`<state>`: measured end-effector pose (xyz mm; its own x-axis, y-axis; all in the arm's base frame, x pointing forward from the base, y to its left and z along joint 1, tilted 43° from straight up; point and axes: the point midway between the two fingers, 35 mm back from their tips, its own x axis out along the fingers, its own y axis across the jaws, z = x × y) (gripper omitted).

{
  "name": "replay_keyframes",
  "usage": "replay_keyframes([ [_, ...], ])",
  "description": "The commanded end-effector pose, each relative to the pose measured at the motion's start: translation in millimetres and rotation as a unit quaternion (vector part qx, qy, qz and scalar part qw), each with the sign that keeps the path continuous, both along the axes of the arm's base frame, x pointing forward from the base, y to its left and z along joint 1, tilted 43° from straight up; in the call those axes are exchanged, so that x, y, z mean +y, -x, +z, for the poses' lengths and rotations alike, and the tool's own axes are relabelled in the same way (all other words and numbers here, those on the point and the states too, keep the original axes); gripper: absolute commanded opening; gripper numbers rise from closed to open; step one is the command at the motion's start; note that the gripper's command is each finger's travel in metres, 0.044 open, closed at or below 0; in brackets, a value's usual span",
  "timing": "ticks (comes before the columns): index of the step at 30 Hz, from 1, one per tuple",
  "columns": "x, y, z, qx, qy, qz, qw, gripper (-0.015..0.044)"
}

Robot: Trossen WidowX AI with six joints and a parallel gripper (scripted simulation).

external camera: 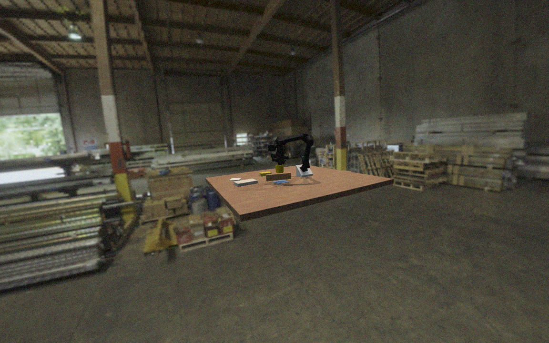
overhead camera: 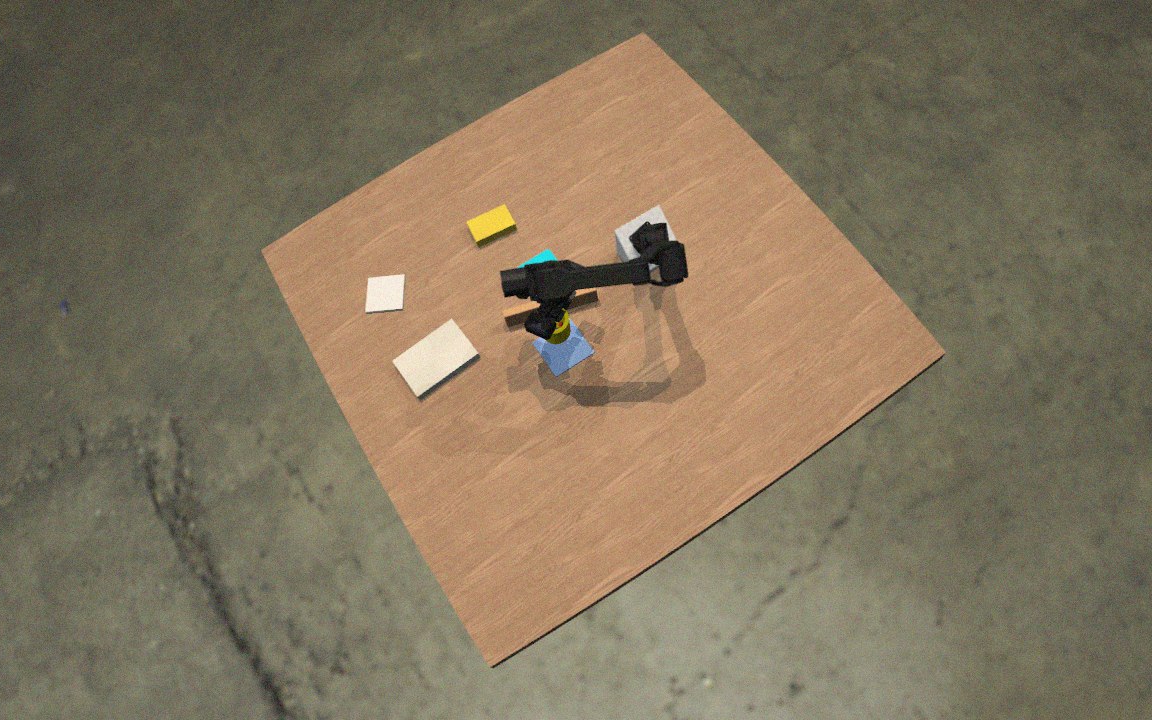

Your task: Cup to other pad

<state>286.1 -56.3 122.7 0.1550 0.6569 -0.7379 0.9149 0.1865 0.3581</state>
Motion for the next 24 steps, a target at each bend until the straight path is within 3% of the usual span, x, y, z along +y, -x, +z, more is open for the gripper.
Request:
replay_keyframes([
  [1,0.2,-0.1,-0.4,0.000,0.000,-0.001,1.000,0.0000],
  [24,-17.1,10.2,-15.7,0.000,0.002,0.001,1.000,0.0000],
])
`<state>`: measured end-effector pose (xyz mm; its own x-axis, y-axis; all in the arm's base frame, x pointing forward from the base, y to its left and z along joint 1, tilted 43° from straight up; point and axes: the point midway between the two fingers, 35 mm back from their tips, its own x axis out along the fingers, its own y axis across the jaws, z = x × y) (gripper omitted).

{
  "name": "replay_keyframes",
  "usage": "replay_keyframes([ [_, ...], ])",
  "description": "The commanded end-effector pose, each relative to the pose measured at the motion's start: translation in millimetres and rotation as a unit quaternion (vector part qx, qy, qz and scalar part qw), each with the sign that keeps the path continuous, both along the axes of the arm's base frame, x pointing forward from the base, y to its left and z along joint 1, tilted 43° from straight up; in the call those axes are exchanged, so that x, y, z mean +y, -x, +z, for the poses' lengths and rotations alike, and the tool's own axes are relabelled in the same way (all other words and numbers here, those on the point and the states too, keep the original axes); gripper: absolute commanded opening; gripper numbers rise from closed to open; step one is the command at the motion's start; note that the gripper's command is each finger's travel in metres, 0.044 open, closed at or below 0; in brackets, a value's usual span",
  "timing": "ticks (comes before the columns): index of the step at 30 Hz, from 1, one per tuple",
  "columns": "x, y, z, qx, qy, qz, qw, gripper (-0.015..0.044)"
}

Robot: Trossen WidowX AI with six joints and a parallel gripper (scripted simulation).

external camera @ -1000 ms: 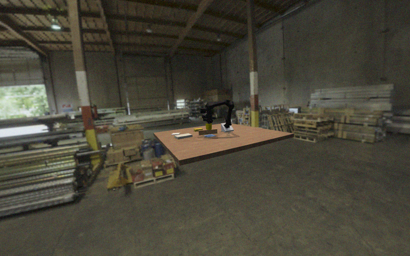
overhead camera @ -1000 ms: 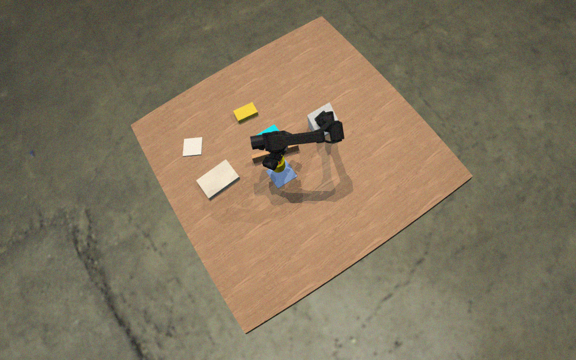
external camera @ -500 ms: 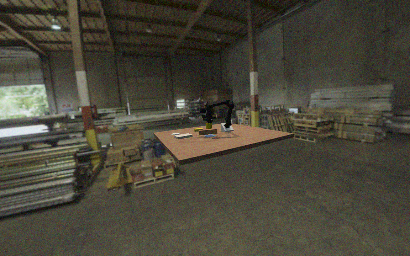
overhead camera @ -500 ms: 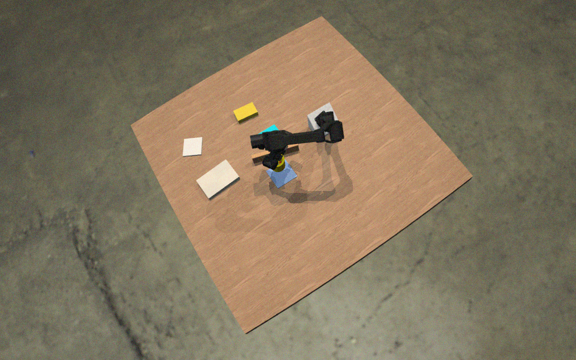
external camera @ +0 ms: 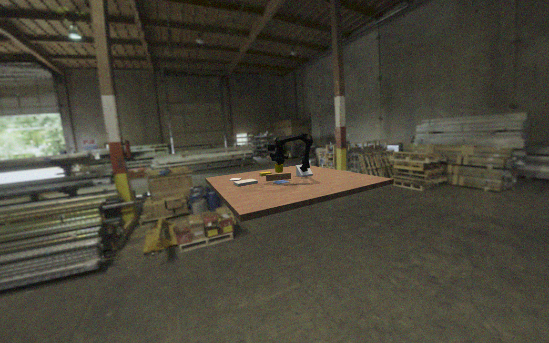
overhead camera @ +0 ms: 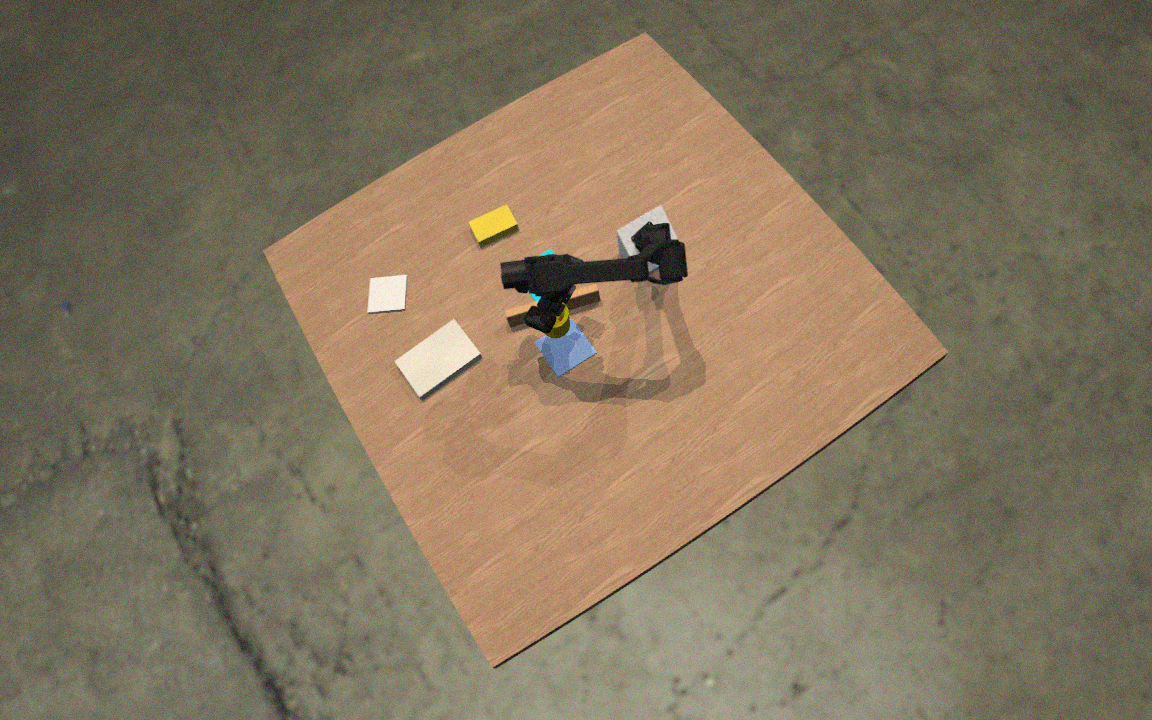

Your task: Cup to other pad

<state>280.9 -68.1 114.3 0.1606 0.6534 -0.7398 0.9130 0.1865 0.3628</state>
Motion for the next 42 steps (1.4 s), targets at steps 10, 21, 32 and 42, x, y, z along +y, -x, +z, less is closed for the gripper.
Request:
replay_keyframes([
  [10,-24.1,15.9,-23.5,0.003,0.001,0.003,1.000,0.0000],
  [21,-44.5,28.3,-41.5,0.003,0.002,0.003,1.000,0.0000],
  [32,-64.1,41.4,-59.9,0.003,0.003,0.003,1.000,0.0000],
  [42,-81.5,54.2,-77.1,0.003,0.004,0.003,1.000,0.0000],
])
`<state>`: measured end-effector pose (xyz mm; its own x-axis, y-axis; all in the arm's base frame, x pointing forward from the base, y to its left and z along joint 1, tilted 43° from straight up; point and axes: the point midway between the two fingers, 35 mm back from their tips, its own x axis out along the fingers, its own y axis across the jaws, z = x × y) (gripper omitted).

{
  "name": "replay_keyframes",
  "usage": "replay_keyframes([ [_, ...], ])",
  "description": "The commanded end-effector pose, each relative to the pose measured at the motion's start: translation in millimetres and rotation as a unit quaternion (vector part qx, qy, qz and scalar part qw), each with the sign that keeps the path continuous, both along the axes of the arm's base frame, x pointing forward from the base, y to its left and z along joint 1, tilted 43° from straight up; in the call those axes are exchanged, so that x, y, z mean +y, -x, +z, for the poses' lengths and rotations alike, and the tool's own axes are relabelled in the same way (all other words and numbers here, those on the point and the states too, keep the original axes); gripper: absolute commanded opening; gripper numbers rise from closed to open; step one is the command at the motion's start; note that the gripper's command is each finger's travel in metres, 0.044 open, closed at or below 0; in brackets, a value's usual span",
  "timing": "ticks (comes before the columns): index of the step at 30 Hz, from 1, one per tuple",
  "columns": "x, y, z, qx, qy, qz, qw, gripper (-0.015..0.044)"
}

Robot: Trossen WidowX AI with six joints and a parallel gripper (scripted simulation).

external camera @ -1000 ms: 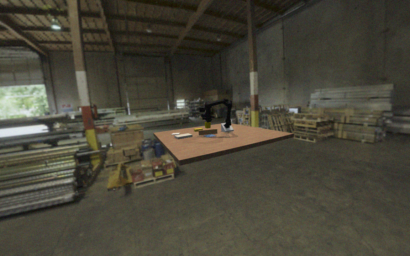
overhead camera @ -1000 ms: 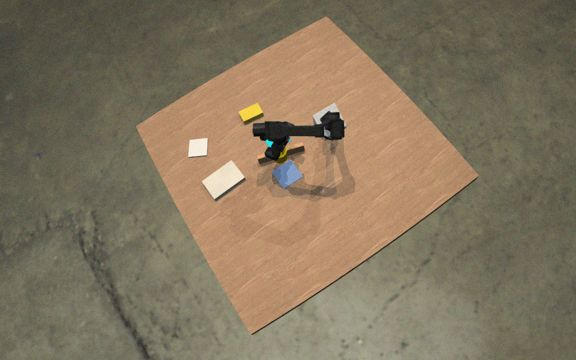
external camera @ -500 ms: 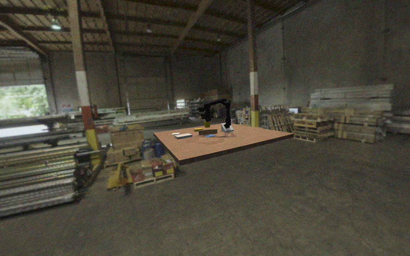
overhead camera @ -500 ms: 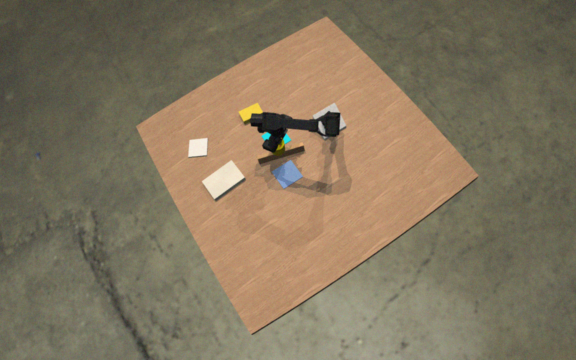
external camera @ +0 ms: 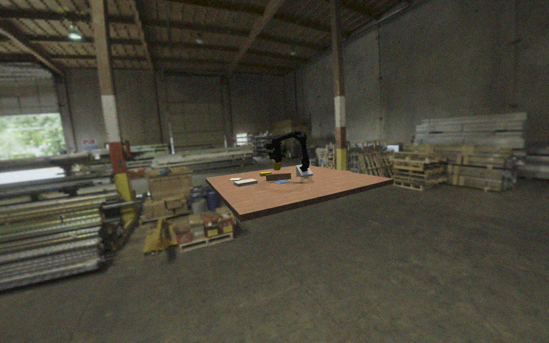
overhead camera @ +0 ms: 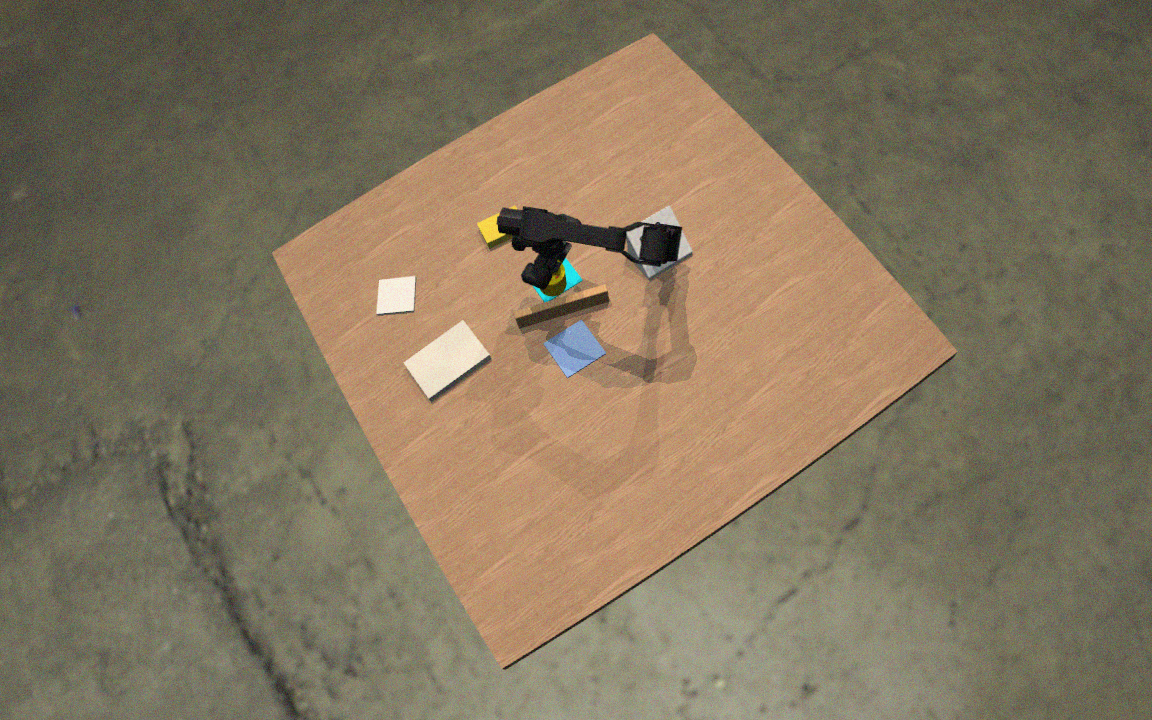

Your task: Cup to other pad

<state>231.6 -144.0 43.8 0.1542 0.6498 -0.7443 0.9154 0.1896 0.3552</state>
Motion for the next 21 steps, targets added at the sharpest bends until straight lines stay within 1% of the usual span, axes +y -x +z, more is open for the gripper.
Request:
replay_keyframes([
  [1,-7.6,6.3,-8.5,0.000,0.001,0.002,1.000,0.0000],
  [21,-43.6,36.4,-47.0,0.000,0.003,0.002,1.000,0.0000],
])
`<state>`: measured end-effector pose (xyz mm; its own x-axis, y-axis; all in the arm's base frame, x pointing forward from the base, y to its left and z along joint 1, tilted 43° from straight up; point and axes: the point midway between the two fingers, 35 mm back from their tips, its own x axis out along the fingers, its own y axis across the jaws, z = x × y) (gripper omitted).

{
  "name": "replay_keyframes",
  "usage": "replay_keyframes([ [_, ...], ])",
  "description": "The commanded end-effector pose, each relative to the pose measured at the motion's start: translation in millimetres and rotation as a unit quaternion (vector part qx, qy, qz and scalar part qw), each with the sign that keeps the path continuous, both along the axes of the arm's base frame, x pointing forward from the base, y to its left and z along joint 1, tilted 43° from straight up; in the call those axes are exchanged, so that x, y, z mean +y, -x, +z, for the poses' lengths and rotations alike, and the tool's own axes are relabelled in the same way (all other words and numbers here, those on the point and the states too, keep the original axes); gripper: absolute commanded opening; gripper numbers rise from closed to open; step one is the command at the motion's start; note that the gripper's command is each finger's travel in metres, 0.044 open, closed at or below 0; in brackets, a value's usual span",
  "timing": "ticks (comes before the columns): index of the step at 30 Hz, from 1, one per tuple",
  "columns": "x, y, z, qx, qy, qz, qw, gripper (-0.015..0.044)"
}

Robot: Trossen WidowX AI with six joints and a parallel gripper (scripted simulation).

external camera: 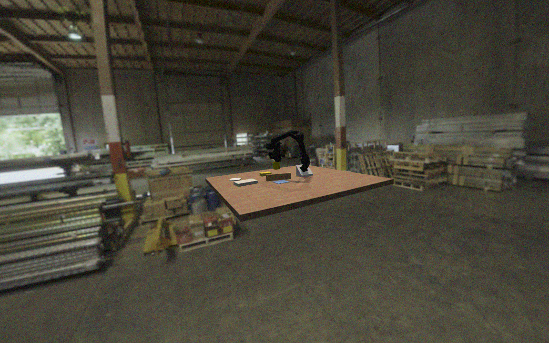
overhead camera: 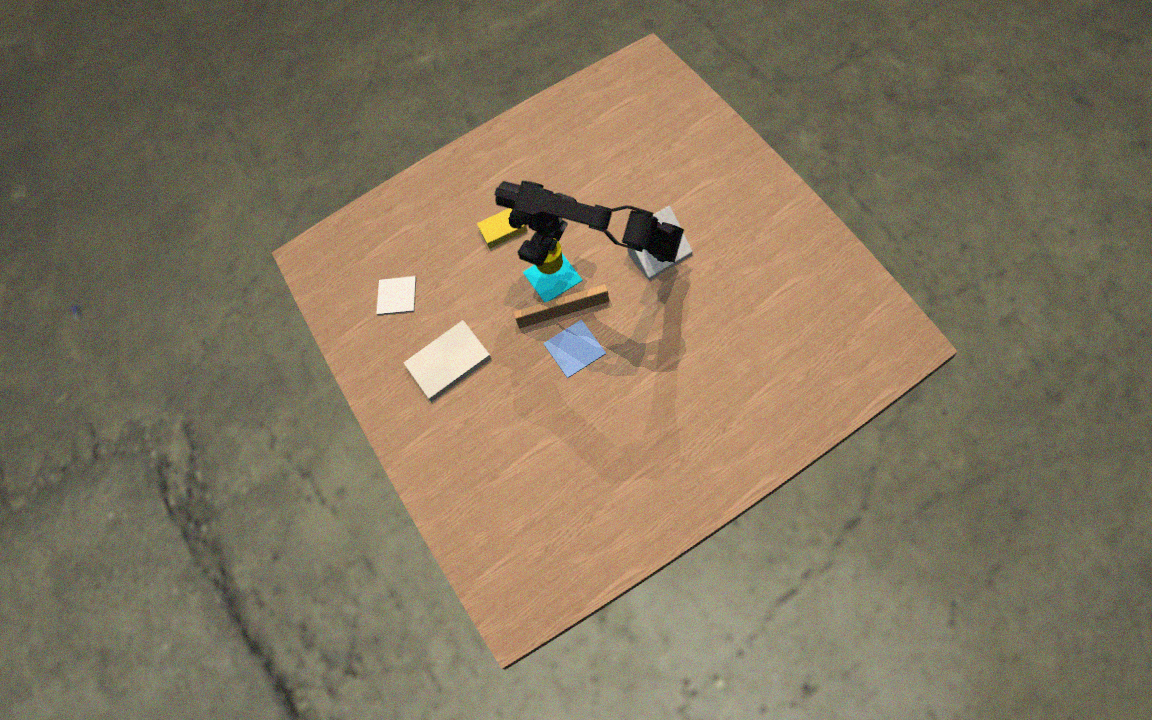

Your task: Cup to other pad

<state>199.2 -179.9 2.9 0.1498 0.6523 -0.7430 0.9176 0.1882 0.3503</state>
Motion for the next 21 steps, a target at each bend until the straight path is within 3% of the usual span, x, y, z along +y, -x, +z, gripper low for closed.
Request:
replay_keyframes([
  [1,-9.1,5.2,-7.5,-0.003,0.005,0.003,1.000,0.0000],
  [21,3.2,1.9,-24.5,-0.003,0.005,0.003,1.000,0.0000],
])
